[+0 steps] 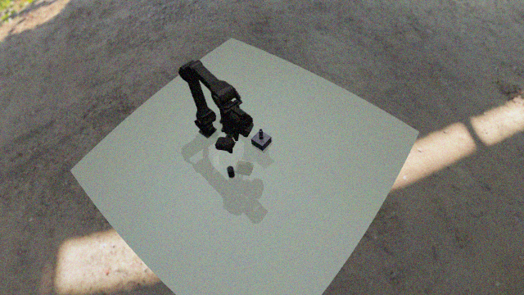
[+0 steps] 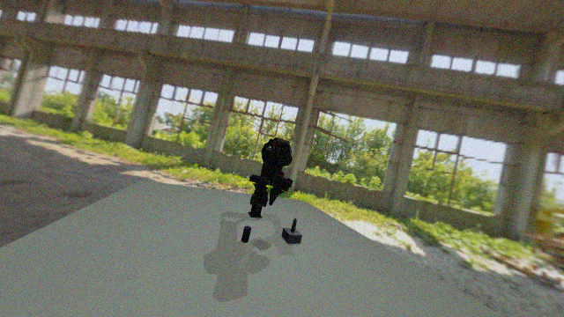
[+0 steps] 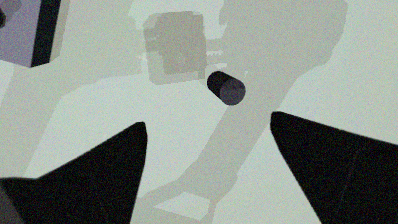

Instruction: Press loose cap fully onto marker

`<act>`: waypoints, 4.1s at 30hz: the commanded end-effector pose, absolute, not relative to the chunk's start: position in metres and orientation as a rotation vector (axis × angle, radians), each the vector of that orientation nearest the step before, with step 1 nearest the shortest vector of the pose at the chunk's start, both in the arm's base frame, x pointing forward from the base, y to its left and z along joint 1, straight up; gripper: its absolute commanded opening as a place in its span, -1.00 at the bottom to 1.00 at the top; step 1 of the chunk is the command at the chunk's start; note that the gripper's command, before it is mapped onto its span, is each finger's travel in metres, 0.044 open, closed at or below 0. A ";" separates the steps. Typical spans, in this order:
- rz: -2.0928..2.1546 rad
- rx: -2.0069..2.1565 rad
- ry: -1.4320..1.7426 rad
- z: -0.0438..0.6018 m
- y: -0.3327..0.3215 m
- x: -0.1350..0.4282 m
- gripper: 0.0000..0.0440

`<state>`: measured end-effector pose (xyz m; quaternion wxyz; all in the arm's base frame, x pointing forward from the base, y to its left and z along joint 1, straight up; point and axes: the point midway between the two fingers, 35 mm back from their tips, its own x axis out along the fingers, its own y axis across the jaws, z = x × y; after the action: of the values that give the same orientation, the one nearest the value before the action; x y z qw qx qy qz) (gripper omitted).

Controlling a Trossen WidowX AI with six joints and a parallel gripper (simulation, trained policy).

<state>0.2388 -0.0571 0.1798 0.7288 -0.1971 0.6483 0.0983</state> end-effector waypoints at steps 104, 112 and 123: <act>0.437 -0.413 1.574 0.146 -0.034 0.274 -1.00; 0.477 -0.439 1.580 0.156 -0.001 0.266 -1.00; 0.526 -0.483 1.579 0.165 0.042 0.254 -1.00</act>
<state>0.2577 0.0301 0.1606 0.6466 -0.2087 0.6980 0.2262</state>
